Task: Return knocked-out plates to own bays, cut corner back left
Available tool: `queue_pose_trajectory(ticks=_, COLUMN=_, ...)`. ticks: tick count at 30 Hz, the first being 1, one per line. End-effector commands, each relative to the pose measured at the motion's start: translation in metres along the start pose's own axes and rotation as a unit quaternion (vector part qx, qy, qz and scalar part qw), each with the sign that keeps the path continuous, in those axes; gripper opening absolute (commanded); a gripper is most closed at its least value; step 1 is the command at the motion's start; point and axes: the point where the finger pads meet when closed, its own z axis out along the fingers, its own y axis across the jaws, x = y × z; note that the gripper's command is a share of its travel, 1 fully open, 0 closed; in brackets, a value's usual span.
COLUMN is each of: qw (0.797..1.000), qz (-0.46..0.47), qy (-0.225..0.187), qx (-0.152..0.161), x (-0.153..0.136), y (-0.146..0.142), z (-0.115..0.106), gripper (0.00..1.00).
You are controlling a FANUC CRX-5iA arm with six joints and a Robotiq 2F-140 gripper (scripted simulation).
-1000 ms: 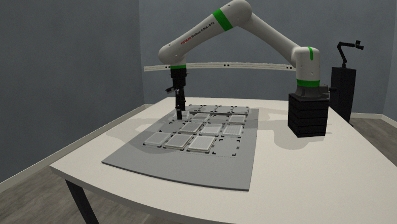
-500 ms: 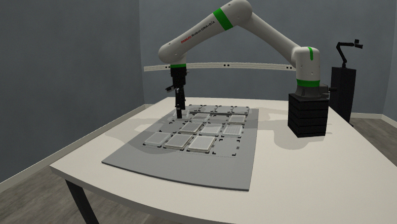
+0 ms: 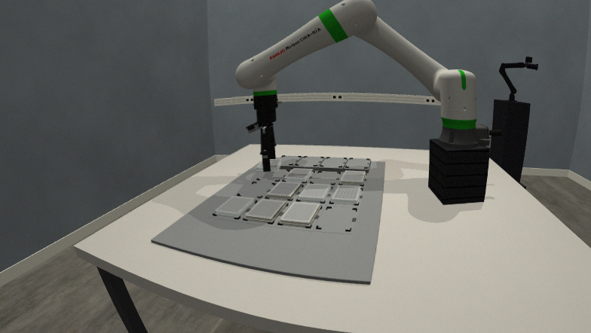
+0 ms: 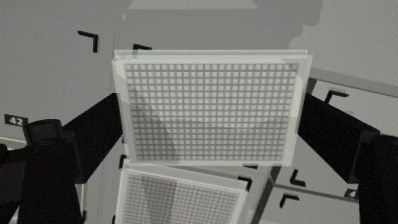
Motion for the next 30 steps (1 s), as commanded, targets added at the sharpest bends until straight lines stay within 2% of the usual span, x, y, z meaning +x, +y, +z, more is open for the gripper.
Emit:
queue_pose_trajectory(ticks=1, qw=1.0, qz=0.0, qy=0.001, qx=-0.001, x=0.001, y=0.0, z=-0.003, gripper=0.1)
queue_pose_trajectory(ticks=7, qw=1.0, qz=0.0, qy=0.001, qx=-0.001, x=0.001, y=0.0, z=-0.007, gripper=0.1)
queue_pose_trajectory(ticks=14, qw=0.994, qz=0.11, qy=0.001, qx=0.0, x=-0.016, y=-0.006, z=-0.006, gripper=0.1)
queue_pose_trajectory(ticks=30, qw=0.994, qz=0.11, qy=0.001, qx=0.0, x=-0.015, y=-0.006, z=-0.002, gripper=0.1)
